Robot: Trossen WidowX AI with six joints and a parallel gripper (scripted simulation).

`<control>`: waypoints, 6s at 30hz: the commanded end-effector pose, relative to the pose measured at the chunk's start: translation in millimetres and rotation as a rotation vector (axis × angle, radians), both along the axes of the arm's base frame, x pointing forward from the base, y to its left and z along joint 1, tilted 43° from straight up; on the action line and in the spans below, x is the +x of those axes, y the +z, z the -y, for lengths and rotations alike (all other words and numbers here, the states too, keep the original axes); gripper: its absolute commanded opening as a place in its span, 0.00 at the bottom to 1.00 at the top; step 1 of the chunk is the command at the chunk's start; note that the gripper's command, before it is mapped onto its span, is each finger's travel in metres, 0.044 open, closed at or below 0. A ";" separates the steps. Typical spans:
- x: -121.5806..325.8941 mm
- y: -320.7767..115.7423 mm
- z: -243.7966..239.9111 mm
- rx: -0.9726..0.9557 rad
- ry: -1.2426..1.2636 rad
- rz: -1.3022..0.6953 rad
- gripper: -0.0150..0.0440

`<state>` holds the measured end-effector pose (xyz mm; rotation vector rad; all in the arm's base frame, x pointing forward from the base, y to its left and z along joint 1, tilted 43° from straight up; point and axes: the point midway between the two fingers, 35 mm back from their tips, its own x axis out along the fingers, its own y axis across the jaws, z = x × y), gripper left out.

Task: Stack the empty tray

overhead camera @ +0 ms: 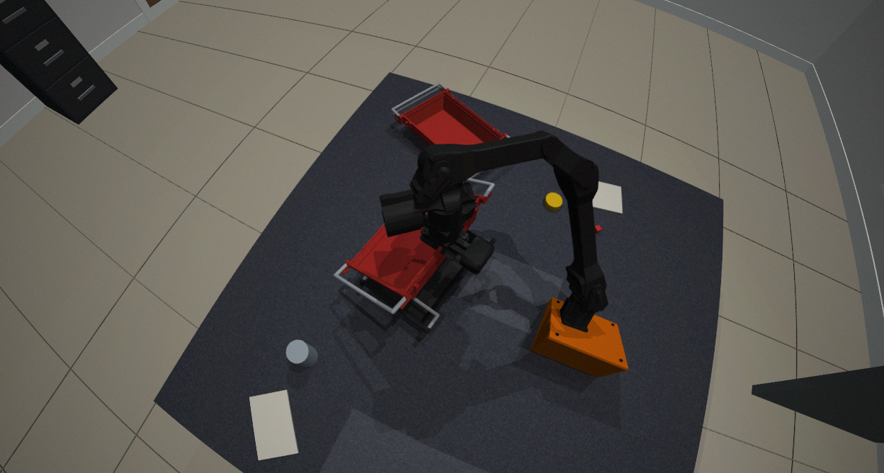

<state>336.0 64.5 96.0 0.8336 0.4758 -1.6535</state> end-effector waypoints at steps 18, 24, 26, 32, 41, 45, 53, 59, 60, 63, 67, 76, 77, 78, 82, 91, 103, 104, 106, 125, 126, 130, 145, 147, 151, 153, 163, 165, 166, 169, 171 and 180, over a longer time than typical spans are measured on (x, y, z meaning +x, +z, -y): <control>-0.1 3.0 -2.6 -0.005 0.010 0.015 0.25; -0.1 3.0 -2.6 -0.005 0.010 0.015 0.25; -0.1 2.8 -2.4 -0.005 0.010 0.015 0.25; -0.1 -1.7 1.5 -0.005 0.010 0.015 0.25; -0.7 -11.4 9.8 -0.005 0.010 0.015 0.25; -1.2 -15.7 13.4 -0.005 0.010 0.015 0.25; -2.7 -24.1 20.4 -0.006 0.010 0.015 0.25; -4.2 -28.5 23.8 -0.006 0.010 0.015 0.25; -4.6 -28.9 24.0 -0.006 0.010 0.015 0.25; -6.6 -30.7 25.0 -0.006 0.010 0.015 0.25; -9.3 -33.2 26.3 -0.006 0.010 0.015 0.25; -15.5 -39.6 30.1 -0.007 0.010 0.015 0.25; -16.4 -40.6 30.7 -0.007 0.010 0.015 0.25; -17.2 -41.3 31.1 -0.007 0.010 0.015 0.25; -18.4 -42.9 32.2 -0.007 0.010 0.015 0.25; -23.1 -48.7 36.0 -0.007 0.010 0.015 0.25; -27.5 -54.9 40.4 -0.007 0.010 0.015 0.25; -27.5 -54.9 40.4 -0.007 0.010 0.015 0.25; -27.8 -55.4 40.8 -0.007 0.010 0.015 0.25; -34.1 -66.5 49.2 -0.007 0.010 0.015 0.25; -34.7 -67.6 50.0 -0.007 0.010 0.015 0.25; -35.2 -68.4 50.7 -0.007 0.010 0.015 0.25; -38.3 -75.6 56.6 -0.008 0.010 0.015 0.25; -38.7 -76.7 57.5 -0.008 0.010 0.015 0.25; -40.1 -80.6 60.8 -0.008 0.010 0.015 0.25; -40.7 -82.2 62.1 -0.008 0.010 0.015 0.25; -40.8 -82.4 62.3 -0.008 0.010 0.015 0.25; -40.8 -82.4 62.3 -0.008 0.010 0.015 0.25; -40.8 -82.4 62.3 -0.008 0.010 0.015 0.25; -40.8 -82.4 62.3 -0.008 0.010 0.015 0.33; -40.8 -82.4 62.3 -0.008 0.010 0.015 0.38; -40.8 -82.4 62.3 -0.008 0.010 0.015 0.60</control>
